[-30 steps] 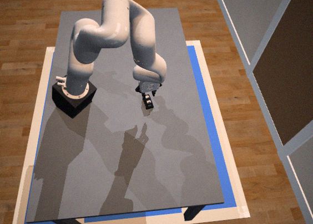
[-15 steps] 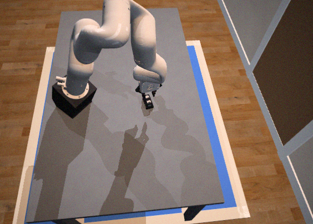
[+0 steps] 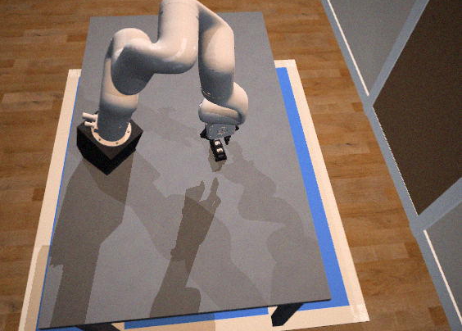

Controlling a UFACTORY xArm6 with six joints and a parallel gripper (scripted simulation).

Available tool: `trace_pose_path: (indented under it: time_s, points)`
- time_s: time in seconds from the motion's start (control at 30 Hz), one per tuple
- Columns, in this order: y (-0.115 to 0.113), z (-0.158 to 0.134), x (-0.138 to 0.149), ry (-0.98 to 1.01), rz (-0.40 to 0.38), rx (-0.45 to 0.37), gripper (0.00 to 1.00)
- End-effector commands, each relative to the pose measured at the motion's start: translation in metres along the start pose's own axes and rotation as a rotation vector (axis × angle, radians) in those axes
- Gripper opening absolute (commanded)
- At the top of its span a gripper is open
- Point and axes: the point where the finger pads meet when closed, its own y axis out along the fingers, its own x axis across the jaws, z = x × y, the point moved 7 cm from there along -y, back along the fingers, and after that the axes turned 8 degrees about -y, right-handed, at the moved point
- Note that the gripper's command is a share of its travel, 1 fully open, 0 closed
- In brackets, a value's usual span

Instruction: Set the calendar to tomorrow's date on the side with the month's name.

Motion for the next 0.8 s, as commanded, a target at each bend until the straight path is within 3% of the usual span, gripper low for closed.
trace_pose_path:
  time_s: [0.0,0.77]
  points:
    - [0.006,0.000,0.001,0.000,-0.003,-0.001,0.49]
    - [0.033,-0.001,0.002,0.000,-0.003,-0.001,0.49]
